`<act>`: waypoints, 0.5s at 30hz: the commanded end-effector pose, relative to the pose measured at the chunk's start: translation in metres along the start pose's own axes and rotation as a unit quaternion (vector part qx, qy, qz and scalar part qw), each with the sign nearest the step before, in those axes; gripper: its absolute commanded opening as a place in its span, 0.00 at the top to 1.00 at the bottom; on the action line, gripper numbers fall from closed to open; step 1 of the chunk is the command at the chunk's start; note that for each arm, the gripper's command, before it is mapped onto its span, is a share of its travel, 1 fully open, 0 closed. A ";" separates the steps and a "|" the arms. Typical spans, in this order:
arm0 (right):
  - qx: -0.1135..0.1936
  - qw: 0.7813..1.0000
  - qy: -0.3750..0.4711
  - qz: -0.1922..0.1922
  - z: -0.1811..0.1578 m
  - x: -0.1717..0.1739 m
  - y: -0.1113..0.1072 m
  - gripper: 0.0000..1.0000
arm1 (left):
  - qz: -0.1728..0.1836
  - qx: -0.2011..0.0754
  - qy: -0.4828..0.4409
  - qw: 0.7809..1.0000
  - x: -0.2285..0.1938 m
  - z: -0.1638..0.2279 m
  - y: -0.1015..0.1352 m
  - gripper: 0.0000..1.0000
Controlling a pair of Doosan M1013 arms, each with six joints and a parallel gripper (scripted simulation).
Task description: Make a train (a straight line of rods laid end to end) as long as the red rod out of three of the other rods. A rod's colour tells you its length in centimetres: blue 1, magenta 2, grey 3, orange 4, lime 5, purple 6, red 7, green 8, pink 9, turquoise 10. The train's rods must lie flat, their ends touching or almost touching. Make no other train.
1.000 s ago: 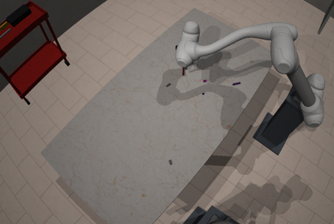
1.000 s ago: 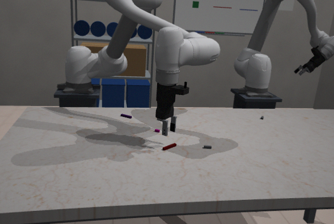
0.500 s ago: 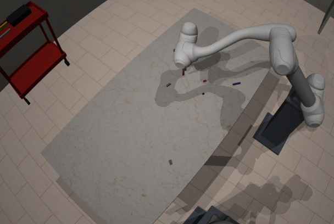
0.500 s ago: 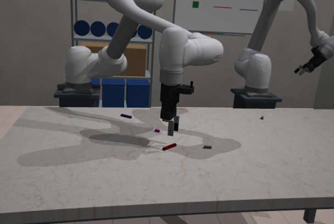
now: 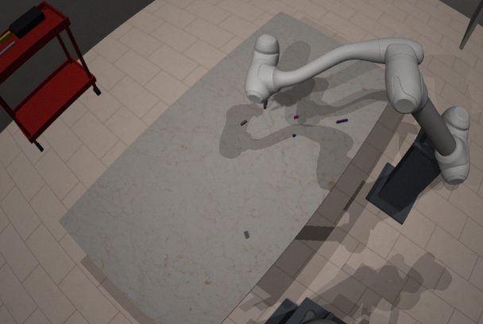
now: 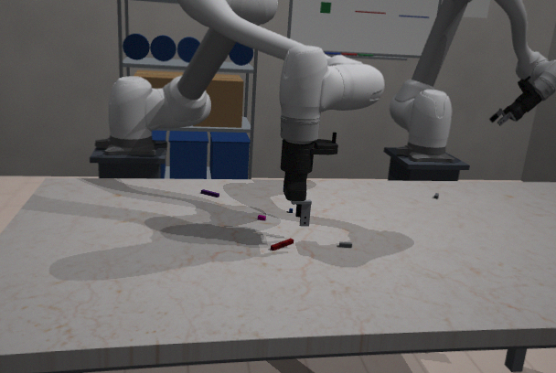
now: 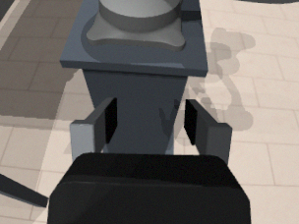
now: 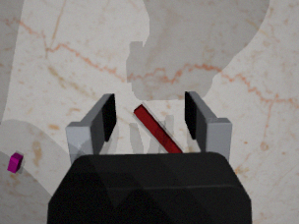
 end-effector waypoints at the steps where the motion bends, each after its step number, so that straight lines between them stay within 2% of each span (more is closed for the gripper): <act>1: -0.001 0.996 -0.084 0.003 0.001 -0.010 -0.002 0.00 | 0.000 0.000 0.000 1.000 0.000 0.000 0.000 0.00; 4: -0.001 0.991 -0.136 0.003 0.001 -0.017 -0.002 0.00 | 0.000 0.000 0.000 1.000 0.000 0.000 0.000 0.00; 6: -0.001 0.991 -0.136 0.003 0.001 -0.017 -0.002 0.00 | 0.000 0.000 0.000 1.000 0.000 0.000 0.000 0.00; 7: -0.001 0.982 -0.186 0.003 0.001 -0.022 -0.002 0.00 | 0.000 0.000 0.000 1.000 0.000 0.000 0.000 0.00; 15: -0.001 0.949 -0.315 0.003 0.000 -0.036 -0.003 0.00 | 0.000 0.000 0.000 1.000 0.000 0.000 0.000 0.00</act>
Point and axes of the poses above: on each arm, the point where the finger pads meet when closed, its own y axis out along the fingers, its own z axis across the jaws, x = y × z, the point moved 5 cm from there along -y, back along the fingers, and after that the axes turned 8 degrees about -y, right-handed, at the moved point
